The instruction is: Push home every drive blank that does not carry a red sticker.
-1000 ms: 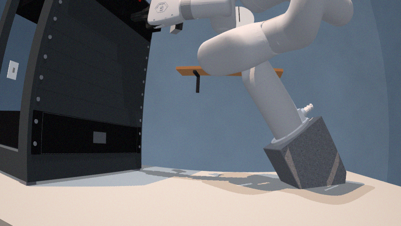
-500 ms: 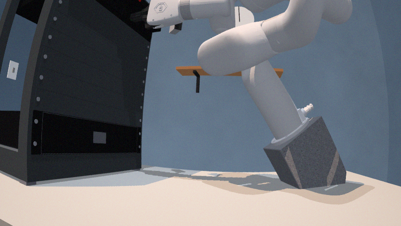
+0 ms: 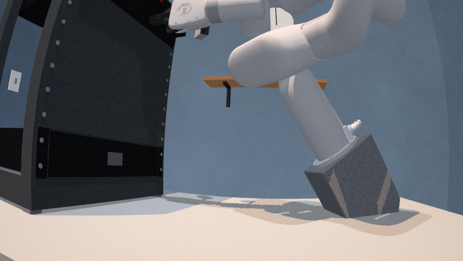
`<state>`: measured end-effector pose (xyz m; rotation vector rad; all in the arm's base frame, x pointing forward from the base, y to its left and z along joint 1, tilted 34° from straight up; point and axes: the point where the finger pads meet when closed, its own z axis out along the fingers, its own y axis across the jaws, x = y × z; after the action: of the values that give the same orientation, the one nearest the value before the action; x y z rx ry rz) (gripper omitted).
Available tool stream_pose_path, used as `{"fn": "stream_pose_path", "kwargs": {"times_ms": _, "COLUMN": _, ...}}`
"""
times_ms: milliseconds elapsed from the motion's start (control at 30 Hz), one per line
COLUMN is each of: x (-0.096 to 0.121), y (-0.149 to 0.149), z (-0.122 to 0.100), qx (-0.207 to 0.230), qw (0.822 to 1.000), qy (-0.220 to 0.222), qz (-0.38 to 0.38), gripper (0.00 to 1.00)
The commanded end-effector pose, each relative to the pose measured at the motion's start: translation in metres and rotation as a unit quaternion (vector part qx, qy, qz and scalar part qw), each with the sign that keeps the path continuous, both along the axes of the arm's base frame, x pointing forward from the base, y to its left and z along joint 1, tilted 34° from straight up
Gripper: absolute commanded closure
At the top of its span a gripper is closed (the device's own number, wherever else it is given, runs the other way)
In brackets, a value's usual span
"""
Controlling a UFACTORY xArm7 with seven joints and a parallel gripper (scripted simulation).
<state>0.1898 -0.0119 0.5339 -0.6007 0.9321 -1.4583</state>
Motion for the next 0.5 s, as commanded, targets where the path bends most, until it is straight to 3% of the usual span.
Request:
{"fn": "stream_pose_path", "kwargs": {"times_ms": 0, "x": -0.0005, "y": -0.0004, "z": 0.0012, "qx": 0.000, "qw": 1.000, "qy": -0.001, "qz": -0.001, "gripper": 1.00}}
{"fn": "stream_pose_path", "kwargs": {"times_ms": 467, "x": 0.0018, "y": -0.0011, "z": 0.0026, "qx": 0.000, "qw": 1.000, "qy": -0.001, "qz": -0.001, "gripper": 1.00}}
